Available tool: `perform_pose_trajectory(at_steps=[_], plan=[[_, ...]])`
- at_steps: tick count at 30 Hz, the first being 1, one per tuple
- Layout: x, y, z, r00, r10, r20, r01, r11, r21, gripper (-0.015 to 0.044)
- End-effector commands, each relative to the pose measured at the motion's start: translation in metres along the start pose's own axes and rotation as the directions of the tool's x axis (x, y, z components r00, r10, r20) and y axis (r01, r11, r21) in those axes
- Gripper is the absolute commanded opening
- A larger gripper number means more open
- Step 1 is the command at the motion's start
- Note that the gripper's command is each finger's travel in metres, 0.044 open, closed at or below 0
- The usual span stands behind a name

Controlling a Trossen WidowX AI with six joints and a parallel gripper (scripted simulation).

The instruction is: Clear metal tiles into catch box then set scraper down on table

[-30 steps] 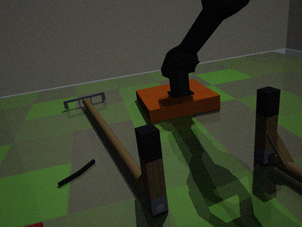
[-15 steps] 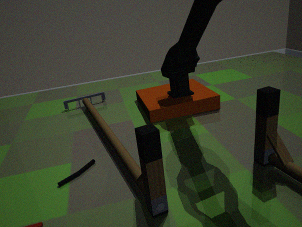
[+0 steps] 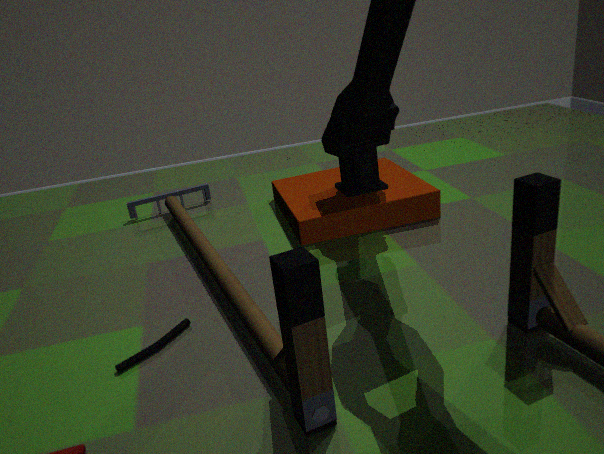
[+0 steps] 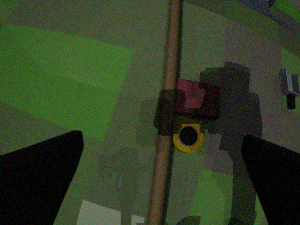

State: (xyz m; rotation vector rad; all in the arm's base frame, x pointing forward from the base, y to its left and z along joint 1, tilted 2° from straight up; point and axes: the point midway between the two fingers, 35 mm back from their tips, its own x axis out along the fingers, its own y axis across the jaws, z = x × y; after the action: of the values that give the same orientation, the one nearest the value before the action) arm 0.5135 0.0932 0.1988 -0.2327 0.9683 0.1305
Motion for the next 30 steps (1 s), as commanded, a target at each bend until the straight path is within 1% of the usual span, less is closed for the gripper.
perform_pose_trajectory(at_steps=[1,30], plan=[[-0.015,0.001,0.002,0.999,-0.014,0.031,0.014,1.000,0.007,0.0440],[-0.119,-0.002,-0.001,0.964,-0.098,0.246,0.086,0.994,0.060,0.0440]])
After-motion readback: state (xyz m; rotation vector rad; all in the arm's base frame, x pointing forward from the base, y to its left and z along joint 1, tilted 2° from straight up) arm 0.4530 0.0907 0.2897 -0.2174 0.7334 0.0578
